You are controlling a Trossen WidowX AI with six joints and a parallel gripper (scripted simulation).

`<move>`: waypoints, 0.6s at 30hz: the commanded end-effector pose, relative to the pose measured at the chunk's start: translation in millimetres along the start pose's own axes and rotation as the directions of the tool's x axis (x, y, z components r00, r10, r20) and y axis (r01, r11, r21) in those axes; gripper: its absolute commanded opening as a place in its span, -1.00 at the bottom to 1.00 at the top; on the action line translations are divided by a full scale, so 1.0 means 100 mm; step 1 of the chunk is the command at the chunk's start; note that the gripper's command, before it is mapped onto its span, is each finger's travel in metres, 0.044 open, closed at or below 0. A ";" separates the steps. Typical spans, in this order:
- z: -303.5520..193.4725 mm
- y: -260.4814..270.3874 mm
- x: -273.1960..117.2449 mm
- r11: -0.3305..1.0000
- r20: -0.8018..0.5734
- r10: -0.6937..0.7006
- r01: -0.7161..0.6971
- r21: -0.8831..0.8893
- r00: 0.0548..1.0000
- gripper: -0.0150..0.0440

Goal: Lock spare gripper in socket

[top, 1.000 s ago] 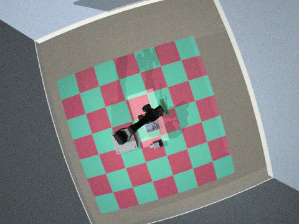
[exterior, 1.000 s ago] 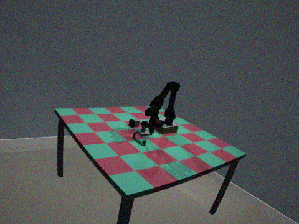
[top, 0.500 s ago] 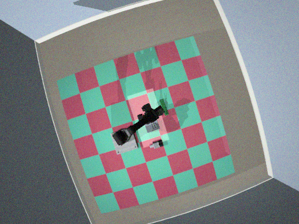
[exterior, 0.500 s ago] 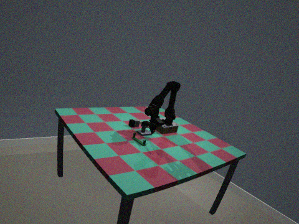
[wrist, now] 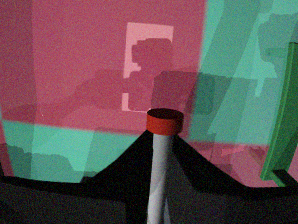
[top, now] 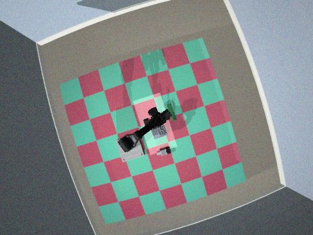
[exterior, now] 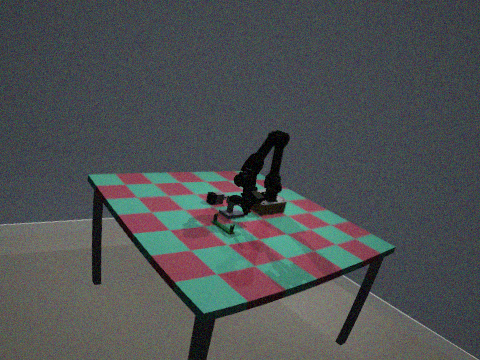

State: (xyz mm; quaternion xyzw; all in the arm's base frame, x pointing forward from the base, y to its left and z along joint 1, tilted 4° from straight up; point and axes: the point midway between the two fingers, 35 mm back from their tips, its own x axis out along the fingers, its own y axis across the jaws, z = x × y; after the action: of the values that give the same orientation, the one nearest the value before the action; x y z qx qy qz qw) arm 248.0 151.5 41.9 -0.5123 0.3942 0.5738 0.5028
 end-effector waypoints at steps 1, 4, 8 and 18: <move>0.04 -0.02 -0.02 1.000 0.004 -0.003 0.002 0.003 1.000 -0.49; 0.06 -0.02 -0.02 1.000 0.003 0.000 0.000 0.004 1.000 -0.49; 0.08 -0.02 -0.01 1.000 0.003 0.002 -0.002 0.004 1.000 -0.49; 0.16 -0.02 0.00 1.000 0.001 0.008 -0.008 0.005 1.000 -0.49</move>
State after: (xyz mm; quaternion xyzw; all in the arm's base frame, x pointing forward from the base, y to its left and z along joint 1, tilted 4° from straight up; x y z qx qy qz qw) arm 245.5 164.0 42.9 -0.5091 0.3978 0.5764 0.5003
